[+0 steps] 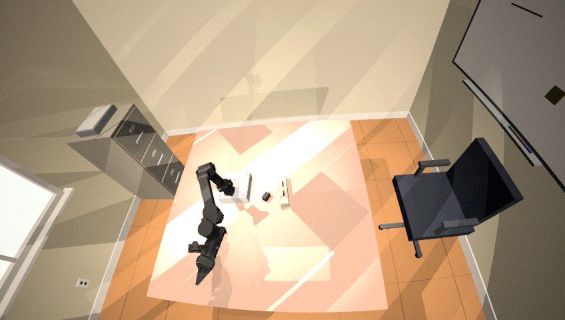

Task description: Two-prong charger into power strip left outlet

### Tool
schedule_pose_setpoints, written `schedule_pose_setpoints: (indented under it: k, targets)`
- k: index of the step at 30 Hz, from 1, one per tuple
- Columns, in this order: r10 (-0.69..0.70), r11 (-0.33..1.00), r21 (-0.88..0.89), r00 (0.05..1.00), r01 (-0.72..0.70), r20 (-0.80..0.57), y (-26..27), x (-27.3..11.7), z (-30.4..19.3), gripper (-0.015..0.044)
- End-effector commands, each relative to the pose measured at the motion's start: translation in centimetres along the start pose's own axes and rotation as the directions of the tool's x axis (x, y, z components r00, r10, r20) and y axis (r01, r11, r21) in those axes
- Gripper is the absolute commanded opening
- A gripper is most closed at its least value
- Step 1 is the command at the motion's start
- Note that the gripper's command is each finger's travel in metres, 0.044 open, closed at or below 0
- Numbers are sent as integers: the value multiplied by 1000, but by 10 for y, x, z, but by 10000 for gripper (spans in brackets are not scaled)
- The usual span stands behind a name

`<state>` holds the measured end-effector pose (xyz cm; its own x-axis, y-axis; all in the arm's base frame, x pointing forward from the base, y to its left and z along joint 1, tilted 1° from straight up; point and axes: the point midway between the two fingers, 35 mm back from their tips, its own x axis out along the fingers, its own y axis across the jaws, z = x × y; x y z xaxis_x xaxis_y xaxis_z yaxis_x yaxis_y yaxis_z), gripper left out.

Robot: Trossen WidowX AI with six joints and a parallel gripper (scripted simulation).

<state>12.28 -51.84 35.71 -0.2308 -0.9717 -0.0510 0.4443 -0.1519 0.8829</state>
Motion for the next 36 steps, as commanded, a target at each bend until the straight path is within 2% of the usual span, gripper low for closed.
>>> schedule_pose_setpoints:
  k: [1,11,20,29,36]
  targets:
    - [-20,985,-171,993,1,-113,-6,-20,-37,440]
    - [-64,881,-464,946,-97,-319,-22,-68,-104,440]
    - [-128,708,-655,864,-264,-486,-42,-119,-155,440]
    - [-207,478,-741,759,-472,-617,-67,-175,-196,440]
    - [-282,305,-707,649,-638,-707,-92,-224,-219,440]
